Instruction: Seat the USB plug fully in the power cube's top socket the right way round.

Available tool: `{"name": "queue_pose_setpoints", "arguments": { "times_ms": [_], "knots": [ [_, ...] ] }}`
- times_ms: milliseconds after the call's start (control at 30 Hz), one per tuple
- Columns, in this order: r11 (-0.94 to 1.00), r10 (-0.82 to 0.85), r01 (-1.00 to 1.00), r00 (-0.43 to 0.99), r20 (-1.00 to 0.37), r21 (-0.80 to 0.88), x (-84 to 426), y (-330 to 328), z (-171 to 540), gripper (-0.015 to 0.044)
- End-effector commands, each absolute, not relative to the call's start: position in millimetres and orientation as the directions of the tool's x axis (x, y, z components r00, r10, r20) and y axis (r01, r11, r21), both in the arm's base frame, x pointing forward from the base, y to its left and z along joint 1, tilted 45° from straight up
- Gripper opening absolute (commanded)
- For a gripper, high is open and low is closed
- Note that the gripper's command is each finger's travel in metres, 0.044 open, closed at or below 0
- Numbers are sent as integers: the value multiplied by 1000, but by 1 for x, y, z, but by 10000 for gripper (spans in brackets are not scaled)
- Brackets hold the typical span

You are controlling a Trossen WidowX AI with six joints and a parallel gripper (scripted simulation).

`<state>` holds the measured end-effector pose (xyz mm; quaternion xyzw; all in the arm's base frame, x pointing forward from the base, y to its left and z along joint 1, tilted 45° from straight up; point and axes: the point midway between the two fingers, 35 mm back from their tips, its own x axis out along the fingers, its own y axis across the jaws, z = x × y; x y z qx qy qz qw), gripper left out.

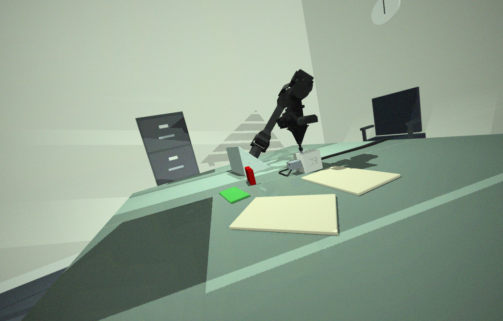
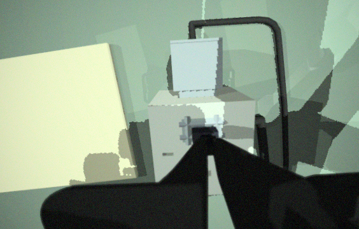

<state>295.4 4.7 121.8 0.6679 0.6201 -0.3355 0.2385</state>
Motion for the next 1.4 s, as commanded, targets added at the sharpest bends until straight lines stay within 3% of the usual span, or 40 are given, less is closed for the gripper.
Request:
{"name": "queue_pose_setpoints", "arguments": {
  "times_ms": [0,1367],
  "knots": [
    [-121,669,988,9,-743,-97,296,5,122,0],
    [-121,669,988,9,-743,-97,296,9,118,0]
  ]
}}
